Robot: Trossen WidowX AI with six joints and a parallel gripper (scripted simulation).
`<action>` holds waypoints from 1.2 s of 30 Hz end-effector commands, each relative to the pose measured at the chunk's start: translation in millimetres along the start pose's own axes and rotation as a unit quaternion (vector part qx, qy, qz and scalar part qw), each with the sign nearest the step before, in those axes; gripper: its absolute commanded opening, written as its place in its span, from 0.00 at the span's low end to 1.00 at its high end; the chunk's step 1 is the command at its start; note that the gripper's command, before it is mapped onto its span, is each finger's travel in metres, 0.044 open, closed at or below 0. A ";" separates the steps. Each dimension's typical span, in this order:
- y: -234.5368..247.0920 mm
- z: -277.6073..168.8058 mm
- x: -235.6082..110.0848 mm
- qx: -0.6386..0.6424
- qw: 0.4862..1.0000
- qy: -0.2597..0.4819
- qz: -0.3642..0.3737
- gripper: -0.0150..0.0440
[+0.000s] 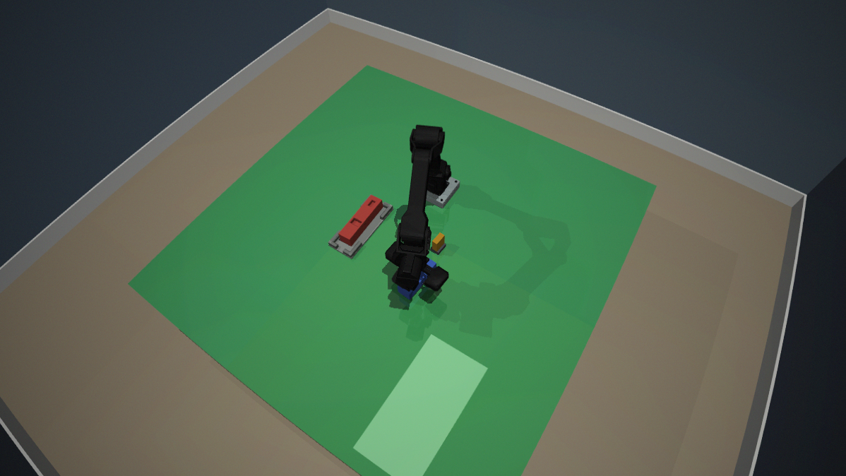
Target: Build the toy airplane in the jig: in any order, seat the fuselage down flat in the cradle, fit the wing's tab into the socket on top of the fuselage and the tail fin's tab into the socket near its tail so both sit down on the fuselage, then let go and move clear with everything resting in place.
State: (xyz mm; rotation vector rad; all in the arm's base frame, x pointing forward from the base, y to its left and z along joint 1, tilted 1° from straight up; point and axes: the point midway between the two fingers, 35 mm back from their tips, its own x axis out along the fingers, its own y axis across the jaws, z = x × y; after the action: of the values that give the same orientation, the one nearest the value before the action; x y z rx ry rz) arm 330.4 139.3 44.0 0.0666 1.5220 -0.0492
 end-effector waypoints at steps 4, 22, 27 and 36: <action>-0.2 0.0 1.0 0.002 1.000 0.000 0.000 0.60; -0.1 2.2 -21.1 -0.005 1.000 0.004 0.000 0.25; 1.1 4.2 -36.9 -0.004 1.000 0.003 0.000 0.25; 2.2 5.7 -65.9 -0.002 1.000 0.002 0.000 0.25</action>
State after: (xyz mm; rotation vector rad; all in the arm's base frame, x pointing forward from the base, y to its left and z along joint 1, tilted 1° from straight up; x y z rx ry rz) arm 332.4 140.0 98.5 0.0583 1.5343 -0.0465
